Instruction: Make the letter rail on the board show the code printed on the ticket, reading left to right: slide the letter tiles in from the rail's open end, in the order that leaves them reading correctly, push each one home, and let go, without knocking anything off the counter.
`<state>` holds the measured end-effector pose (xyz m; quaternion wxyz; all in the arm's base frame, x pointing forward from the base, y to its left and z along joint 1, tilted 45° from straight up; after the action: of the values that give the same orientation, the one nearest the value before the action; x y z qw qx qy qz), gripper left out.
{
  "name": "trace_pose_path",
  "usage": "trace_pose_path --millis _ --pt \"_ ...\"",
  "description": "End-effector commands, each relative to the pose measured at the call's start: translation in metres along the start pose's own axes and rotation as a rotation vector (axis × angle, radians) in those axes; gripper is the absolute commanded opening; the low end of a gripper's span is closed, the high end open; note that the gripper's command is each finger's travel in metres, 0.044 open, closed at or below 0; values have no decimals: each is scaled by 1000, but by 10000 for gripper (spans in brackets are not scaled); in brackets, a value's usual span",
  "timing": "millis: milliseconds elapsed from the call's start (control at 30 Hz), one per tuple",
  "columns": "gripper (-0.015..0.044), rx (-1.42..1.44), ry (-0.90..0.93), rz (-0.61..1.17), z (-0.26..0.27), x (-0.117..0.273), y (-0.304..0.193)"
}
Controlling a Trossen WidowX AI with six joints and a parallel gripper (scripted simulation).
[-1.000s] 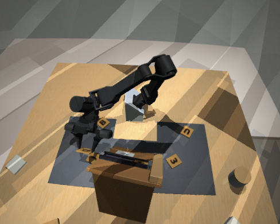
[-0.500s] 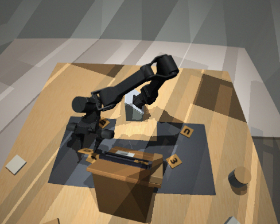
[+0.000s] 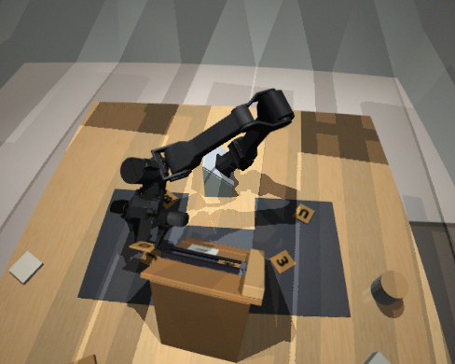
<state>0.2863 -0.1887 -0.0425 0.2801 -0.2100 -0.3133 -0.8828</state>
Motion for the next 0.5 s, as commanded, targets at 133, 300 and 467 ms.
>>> trace_pose_path --millis 133,300,467 --pt "0 4 -4 -5 5 1 2" --pt "0 4 -3 -5 7 1 2" --pt "0 4 -3 -5 10 1 1"
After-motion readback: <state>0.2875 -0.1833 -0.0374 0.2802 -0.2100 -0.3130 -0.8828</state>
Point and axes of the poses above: the point midway between the two fingers, 35 mm back from their tips, its own x axis back along the fingers, its own z axis across the jaws, y = z × x, the point moved 3 cm from there along x, back along the fingers, and after that the axes turned 4 degrees about -x, right-handed, at the moved point
